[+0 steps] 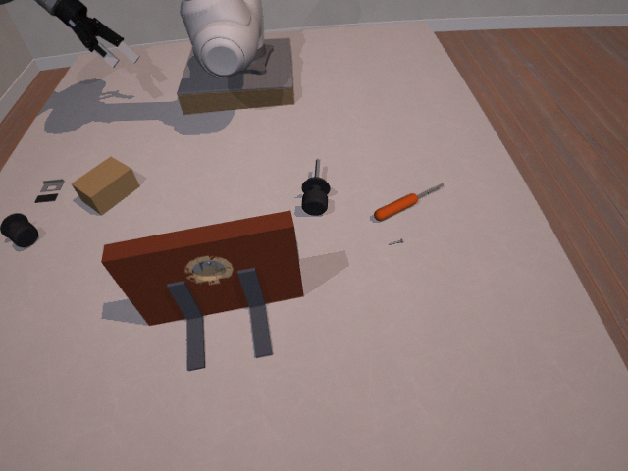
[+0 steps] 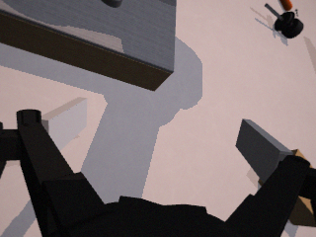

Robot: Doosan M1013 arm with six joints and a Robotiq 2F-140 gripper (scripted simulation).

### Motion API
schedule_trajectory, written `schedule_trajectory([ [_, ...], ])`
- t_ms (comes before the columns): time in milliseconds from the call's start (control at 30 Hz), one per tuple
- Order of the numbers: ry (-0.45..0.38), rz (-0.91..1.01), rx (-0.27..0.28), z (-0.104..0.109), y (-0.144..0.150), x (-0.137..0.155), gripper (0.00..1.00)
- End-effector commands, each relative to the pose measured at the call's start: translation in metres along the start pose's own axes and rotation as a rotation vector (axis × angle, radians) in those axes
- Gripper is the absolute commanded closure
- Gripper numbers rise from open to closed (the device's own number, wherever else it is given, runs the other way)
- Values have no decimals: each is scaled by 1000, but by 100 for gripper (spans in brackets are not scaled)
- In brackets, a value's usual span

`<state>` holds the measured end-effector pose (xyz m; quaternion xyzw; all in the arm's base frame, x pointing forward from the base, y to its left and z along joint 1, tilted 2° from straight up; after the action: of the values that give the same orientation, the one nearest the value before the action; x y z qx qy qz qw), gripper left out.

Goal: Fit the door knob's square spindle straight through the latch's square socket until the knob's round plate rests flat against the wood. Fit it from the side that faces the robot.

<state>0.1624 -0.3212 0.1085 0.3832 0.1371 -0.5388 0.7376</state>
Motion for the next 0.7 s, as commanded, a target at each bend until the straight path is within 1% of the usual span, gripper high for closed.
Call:
schedule_trajectory([
  [0,-9,57,-44,-1,8,9,0],
  [133,5,242,-156,-15,46,24,0],
  [267,32,486,-292,-39,97,39,0],
  [367,64,694,-397,-65,145,46,0],
  [500,117,959,-515,-108,212,44,0],
  [567,117,959,-515,-108,212,44,0],
  [600,144,1112,-584,-125,237,40,0],
  [667,176,1239,-631,-153,271,31,0],
])
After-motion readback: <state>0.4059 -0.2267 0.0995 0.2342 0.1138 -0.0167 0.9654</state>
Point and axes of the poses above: the point where the finger pads meet when closed, its own z axis back along the fingers, its own y axis across the jaws, x = y × z, the point moved 3 cm from there along z, back along the fingers, and after that the axes turned 4 degrees about z, right-handed, at the moved point
